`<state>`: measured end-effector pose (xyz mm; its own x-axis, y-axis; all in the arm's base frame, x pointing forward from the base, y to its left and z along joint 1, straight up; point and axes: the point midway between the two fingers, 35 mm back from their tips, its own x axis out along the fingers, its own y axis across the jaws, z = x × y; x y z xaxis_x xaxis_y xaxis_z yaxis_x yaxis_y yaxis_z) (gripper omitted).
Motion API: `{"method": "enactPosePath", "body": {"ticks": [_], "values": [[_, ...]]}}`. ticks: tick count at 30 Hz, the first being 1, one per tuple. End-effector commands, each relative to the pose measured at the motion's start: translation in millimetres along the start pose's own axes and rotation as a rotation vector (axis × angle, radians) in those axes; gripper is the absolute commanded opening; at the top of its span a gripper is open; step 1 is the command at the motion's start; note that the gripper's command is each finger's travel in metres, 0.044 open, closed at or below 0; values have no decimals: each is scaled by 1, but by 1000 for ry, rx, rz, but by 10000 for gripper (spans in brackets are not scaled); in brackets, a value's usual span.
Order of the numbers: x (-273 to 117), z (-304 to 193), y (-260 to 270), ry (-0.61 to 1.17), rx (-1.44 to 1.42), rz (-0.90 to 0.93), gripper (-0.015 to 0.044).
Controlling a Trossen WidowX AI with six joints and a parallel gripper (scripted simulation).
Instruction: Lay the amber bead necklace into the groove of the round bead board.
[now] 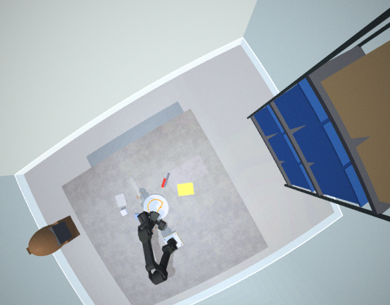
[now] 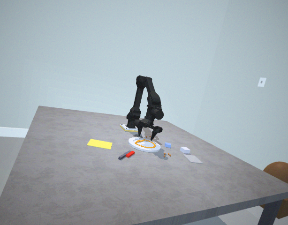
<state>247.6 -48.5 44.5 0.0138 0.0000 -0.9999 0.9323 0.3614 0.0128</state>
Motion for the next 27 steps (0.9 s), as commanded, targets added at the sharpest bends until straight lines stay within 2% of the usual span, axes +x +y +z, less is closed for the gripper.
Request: {"method": "enactPosePath", "body": {"ticks": [1, 4, 9, 16, 18, 27], "values": [[-15, 7, 3, -8, -111, 6, 335], [-30, 12, 4, -9, -235, 4, 256], [-31, 12, 4, -9, -244, 4, 125], [-15, 13, 4, -9, -244, 4, 120], [-24, 13, 6, -11, -237, 13, 120], [-12, 13, 6, -11, -240, 10, 120]]}}
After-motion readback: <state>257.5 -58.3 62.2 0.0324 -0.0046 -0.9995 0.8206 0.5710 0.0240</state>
